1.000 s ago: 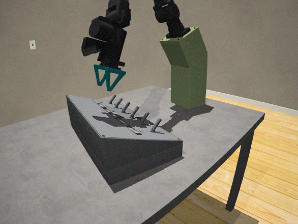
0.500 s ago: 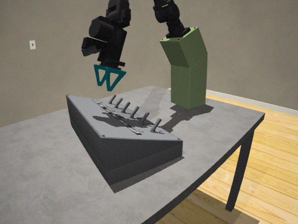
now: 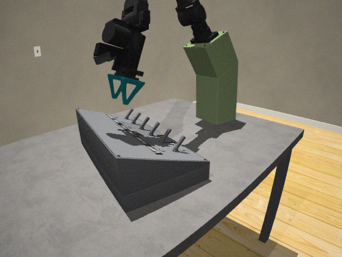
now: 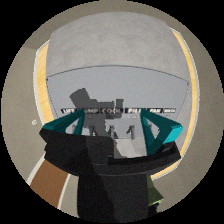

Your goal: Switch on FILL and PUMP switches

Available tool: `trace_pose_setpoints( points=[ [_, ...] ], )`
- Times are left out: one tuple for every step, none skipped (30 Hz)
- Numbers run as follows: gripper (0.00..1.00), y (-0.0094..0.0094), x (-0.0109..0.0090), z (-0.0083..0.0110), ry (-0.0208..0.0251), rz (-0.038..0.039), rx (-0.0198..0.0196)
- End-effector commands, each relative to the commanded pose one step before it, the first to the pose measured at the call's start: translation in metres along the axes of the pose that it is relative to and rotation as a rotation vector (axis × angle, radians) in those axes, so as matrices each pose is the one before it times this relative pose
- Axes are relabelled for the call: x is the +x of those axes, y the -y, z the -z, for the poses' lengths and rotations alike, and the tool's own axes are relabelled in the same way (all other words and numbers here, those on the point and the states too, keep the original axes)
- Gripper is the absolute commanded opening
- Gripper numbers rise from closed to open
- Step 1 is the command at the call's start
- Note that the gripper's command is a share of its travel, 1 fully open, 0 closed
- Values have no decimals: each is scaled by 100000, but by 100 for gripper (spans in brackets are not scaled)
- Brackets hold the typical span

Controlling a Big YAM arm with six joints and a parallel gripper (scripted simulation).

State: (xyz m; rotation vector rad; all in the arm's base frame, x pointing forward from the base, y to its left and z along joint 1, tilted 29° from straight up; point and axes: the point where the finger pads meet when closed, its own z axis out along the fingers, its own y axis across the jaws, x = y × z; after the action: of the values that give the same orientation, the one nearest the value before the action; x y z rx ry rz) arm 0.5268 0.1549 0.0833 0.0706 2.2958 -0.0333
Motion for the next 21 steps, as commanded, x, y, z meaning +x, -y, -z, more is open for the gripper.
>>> trace_pose_setpoints(
  points=[
    [100,-726,-1728,820,4781,-596,-2183],
    [100,0,0,0,0,0,0],
    [100,0,0,0,0,0,0],
    [100,0,0,0,0,0,0],
    [100,0,0,0,0,0,0],
    [100,0,0,0,0,0,0],
    [100,0,0,0,0,0,0],
    [100,0,0,0,0,0,0],
    [100,0,0,0,0,0,0],
    [100,0,0,0,0,0,0],
    [100,0,0,0,0,0,0],
    [100,0,0,0,0,0,0],
    [100,0,0,0,0,0,0],
    [100,11,1,1,-2,0,9],
    [100,72,5,7,-12,2,63],
    [100,183,14,18,-32,6,162],
    [100,0,0,0,0,0,0],
    [100,0,0,0,0,0,0],
    [100,336,26,33,-58,-275,296],
    [100,451,-210,54,310,-229,394],
    [100,196,-116,45,205,-147,72]
  ],
)
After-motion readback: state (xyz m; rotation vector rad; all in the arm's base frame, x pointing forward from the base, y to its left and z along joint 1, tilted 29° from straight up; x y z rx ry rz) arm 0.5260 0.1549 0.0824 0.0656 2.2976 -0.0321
